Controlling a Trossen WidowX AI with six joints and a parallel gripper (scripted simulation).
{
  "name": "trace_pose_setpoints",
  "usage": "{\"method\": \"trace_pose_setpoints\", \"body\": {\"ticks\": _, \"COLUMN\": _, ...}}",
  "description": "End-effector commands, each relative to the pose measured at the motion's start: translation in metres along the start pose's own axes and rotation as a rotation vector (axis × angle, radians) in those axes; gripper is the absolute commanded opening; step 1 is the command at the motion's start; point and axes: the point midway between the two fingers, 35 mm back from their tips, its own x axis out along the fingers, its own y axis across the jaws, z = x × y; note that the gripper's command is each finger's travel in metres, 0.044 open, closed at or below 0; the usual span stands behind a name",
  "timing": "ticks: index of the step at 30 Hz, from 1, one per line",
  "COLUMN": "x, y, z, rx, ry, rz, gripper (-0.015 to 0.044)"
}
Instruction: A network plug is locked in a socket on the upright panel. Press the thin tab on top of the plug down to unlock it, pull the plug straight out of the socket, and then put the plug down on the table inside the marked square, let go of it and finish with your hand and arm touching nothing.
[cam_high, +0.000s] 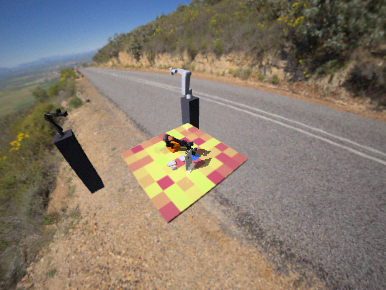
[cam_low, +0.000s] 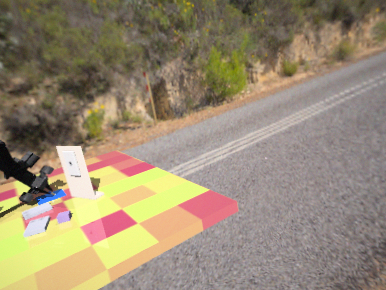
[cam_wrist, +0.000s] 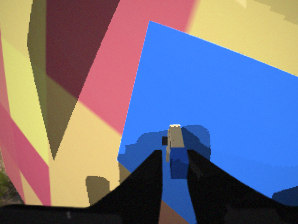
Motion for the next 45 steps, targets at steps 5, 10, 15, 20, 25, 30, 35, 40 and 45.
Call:
{"method": "trace_pose_setpoints", "body": {"ticks": 5, "x": 0.0, "y": 0.0, "z": 0.0, "rx": 0.0, "ry": 0.0, "rz": 0.0, "gripper": 0.0156}}
{"method": "trace_pose_setpoints", "body": {"ticks": 10, "x": -0.005, "y": 0.0, "z": 0.0, "rx": 0.0, "ry": 0.001, "rz": 0.0, "gripper": 0.0156}}
{"method": "trace_pose_setpoints", "body": {"ticks": 15, "x": -0.013, "y": 0.001, "z": -0.001, "rx": -0.002, "ry": 0.002, "rz": 0.0, "gripper": 0.0156}}
{"method": "trace_pose_setpoints", "body": {"ticks": 20, "x": -0.02, "y": 0.001, "z": -0.002, "rx": -0.003, "ry": 0.004, "rz": 0.0, "gripper": 0.0156}}
{"method": "trace_pose_setpoints", "body": {"ticks": 25, "x": -0.027, "y": 0.0, "z": -0.002, "rx": -0.004, "ry": 0.004, "rz": 0.0, "gripper": 0.0156}}
{"method": "trace_pose_setpoints", "body": {"ticks": 30, "x": -0.032, "y": 0.003, "z": -0.002, "rx": -0.005, "ry": 0.005, "rz": 0.0, "gripper": 0.0156}}
{"method": "trace_pose_setpoints", "body": {"ticks": 35, "x": -0.038, "y": 0.009, "z": -0.003, "rx": -0.004, "ry": 0.007, "rz": 0.0, "gripper": 0.0156}}
{"method": "trace_pose_setpoints", "body": {"ticks": 40, "x": -0.044, "y": 0.014, "z": -0.003, "rx": -0.004, "ry": 0.008, "rz": 0.0, "gripper": 0.0156}}
{"method": "trace_pose_setpoints", "body": {"ticks": 45, "x": -0.051, "y": 0.019, "z": -0.004, "rx": -0.004, "ry": 0.009, "rz": 0.0, "gripper": 0.0156}}
